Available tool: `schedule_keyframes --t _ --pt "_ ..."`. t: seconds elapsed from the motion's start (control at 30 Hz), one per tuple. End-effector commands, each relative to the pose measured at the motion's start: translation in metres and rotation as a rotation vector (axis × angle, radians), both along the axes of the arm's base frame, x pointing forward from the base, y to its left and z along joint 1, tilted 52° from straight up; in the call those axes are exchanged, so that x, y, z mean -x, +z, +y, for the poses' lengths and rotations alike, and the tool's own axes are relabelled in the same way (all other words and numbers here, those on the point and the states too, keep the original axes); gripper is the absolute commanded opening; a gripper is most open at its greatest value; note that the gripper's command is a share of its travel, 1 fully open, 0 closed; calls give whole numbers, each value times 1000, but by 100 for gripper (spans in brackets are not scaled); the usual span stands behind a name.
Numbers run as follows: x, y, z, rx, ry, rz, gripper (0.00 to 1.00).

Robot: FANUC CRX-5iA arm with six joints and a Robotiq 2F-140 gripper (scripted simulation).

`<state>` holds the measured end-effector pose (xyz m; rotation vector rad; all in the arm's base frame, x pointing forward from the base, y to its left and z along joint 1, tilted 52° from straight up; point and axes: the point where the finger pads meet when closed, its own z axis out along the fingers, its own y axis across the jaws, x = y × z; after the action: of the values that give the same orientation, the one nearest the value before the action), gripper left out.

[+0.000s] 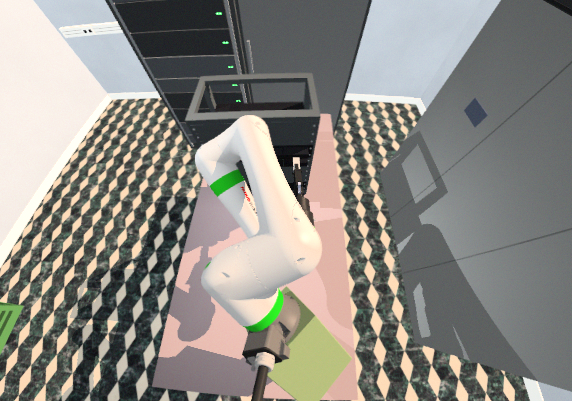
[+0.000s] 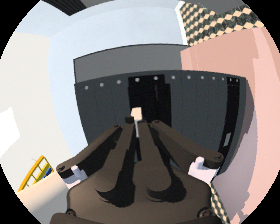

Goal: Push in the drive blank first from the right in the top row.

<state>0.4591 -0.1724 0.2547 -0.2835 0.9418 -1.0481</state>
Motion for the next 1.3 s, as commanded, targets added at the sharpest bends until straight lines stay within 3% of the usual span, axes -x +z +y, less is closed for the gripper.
schedule_keyframes --t 0.0,1.27 --pt "-1 1 -1 0 -1 2 10" --pt "-6 4 -3 0 -1 2 10"
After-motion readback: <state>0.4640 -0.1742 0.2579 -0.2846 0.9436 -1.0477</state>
